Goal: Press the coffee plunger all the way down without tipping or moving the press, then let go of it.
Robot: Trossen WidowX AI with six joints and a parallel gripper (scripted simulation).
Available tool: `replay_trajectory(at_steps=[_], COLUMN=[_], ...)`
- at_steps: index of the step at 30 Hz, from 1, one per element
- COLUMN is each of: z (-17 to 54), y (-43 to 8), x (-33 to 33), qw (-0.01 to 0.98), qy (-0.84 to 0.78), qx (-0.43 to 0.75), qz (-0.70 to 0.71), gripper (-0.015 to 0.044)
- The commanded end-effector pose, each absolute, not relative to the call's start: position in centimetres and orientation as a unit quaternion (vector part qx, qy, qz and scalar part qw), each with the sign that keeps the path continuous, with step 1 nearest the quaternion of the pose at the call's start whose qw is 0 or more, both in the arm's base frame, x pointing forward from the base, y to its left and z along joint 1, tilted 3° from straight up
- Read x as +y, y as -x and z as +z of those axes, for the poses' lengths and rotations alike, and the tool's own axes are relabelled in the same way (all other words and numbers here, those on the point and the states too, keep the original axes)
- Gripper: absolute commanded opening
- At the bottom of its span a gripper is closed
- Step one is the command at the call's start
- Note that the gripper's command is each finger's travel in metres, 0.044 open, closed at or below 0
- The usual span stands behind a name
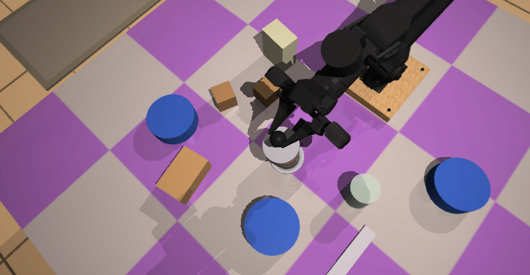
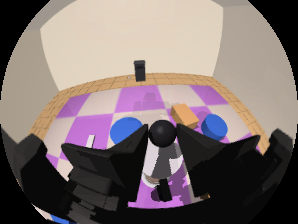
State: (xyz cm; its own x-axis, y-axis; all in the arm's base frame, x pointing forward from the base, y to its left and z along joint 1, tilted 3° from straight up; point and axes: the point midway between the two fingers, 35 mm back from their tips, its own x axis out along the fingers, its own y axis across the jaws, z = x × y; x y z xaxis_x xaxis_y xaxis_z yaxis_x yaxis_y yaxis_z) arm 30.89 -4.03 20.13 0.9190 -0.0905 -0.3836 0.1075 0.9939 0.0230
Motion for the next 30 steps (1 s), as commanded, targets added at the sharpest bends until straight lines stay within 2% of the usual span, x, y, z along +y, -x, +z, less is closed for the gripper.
replay_trajectory(at_steps=[1,30], z=[17.72,17.89], y=[-30.8,-31.25], x=[-3.95,-4.04], qw=[0.971,0.971], qy=[-0.031,-0.031], qx=[0.231,0.231], qz=[-0.05,-0.05], gripper=[0.0126,0.0126])
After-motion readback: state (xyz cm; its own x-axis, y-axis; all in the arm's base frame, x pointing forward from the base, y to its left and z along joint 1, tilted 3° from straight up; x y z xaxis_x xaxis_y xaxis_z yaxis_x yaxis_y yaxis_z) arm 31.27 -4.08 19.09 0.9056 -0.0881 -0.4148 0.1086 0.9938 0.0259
